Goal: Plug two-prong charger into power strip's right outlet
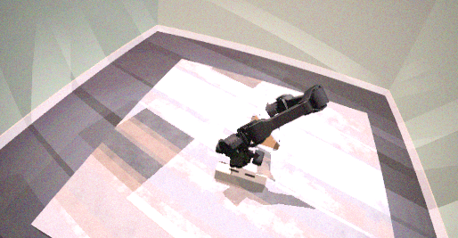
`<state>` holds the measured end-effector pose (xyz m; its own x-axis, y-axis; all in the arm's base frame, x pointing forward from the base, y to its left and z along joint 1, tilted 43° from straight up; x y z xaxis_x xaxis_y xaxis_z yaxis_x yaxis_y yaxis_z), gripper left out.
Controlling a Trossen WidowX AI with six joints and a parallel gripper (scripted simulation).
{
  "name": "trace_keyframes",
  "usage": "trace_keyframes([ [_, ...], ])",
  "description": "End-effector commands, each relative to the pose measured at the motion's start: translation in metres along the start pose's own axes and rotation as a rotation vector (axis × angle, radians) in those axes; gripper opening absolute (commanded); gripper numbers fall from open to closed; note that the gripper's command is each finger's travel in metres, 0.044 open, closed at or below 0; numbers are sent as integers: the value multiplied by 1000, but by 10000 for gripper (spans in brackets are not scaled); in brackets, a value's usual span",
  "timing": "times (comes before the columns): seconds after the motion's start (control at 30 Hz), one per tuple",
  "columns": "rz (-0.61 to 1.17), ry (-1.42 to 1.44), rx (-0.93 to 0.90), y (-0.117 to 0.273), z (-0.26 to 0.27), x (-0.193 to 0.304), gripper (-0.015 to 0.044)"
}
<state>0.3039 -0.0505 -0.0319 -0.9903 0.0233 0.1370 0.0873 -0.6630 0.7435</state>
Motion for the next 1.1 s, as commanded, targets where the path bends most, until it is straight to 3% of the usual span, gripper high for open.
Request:
trace_keyframes([
  [0.0,-1,-5,-4,0,0,-1,0],
  [1.07,-1,-4,-4,1,1,-7,0],
])
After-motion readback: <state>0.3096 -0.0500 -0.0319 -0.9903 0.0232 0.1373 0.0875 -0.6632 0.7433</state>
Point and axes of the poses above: the point midway between the two fingers, 35 mm back from their tips, its own y axis back along the fingers, its own z axis across the jaws, x = y × z, the point moved 8 cm from there along y, back along the fingers, and after that the axes turned 9 degrees about -y, right-handed, at the moved point
